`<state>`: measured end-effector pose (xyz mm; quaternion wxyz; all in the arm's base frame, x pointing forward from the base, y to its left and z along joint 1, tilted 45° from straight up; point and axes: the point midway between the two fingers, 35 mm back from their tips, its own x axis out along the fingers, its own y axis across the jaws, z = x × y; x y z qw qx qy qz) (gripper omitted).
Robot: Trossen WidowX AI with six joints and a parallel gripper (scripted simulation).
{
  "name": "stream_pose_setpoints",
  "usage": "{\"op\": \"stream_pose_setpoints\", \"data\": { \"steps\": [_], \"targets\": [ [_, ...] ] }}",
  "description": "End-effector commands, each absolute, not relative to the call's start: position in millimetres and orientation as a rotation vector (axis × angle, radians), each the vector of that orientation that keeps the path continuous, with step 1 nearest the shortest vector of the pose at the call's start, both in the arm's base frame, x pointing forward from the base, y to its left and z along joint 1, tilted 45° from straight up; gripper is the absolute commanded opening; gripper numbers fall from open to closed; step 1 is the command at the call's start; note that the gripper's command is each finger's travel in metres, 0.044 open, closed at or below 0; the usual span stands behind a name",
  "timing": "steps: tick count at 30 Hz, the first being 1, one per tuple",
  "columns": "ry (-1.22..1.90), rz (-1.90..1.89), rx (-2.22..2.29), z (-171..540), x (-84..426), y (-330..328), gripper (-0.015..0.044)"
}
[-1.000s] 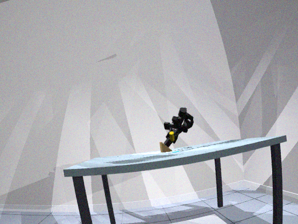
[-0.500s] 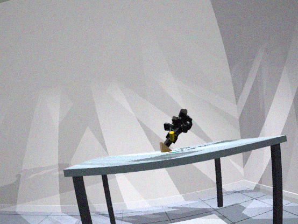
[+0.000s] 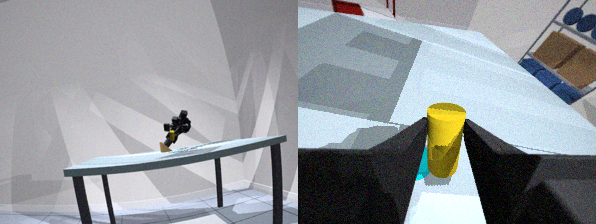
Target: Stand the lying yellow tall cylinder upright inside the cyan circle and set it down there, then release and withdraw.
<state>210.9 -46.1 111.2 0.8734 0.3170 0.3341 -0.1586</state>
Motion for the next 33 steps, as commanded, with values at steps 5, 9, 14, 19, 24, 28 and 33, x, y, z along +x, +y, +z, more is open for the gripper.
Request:
{"op": "stream_pose_setpoints", "data": {
  "steps": [5, 9, 14, 19, 24, 28, 33],
  "targets": [
    [0.635, -0.345, 0.678, 111.5, 211.0, -47.5, 0.0105],
    [0.604, -0.348, 0.685, 112.0, 211.2, -47.8, 0.0105],
    [0.565, -0.351, 0.694, 112.8, 211.5, -48.3, 0.0105],
    [0.526, -0.353, 0.704, 113.7, 211.8, -48.7, 0.0105],
    [0.486, -0.354, 0.714, 114.6, 212.1, -49.2, 0.0105],
    [0.454, -0.354, 0.723, 115.3, 212.4, -49.5, 0.0105],
    [0.414, -0.353, 0.735, 116.3, 212.7, -50.0, 0.0105]
  ]
}}
